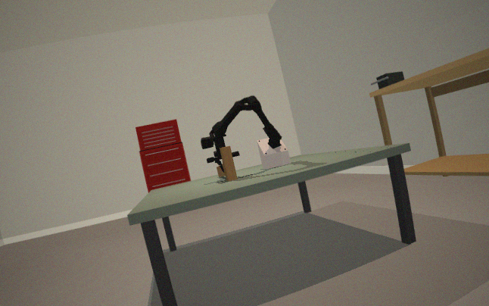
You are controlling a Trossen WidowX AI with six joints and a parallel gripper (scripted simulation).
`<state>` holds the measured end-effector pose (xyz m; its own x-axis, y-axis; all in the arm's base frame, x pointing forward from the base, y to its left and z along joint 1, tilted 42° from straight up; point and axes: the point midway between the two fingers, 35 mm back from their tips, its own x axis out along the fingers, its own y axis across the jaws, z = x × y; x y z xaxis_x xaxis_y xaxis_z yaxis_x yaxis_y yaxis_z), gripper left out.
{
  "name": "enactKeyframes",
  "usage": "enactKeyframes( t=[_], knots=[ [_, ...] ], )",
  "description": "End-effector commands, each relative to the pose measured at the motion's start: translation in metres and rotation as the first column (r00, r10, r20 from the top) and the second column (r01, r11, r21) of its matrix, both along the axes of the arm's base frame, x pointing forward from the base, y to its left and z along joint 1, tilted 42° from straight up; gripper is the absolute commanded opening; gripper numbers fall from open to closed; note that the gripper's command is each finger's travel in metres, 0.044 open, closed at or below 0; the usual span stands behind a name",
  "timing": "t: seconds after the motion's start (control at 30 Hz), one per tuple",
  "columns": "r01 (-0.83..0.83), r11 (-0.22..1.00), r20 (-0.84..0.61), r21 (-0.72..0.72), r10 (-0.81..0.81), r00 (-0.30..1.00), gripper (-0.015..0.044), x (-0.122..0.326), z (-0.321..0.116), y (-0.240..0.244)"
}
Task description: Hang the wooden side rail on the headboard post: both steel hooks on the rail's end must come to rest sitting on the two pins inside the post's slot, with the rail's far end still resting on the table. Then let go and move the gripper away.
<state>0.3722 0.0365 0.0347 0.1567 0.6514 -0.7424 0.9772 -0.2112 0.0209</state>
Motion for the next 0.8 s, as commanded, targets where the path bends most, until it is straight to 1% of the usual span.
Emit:
enactKeyframes(
  t=[0.0, 0.77],
  knots=[
    [0.01, 1.0, 0.008, -0.003, -0.01, 1.0, 0.0, 0.004, 0.0035, -0.0023],
    [0.01, 1.0, 0.008, -0.003, -0.01, 1.0, 0.0, 0.0018, 0.0057, -0.0005]
  ],
)
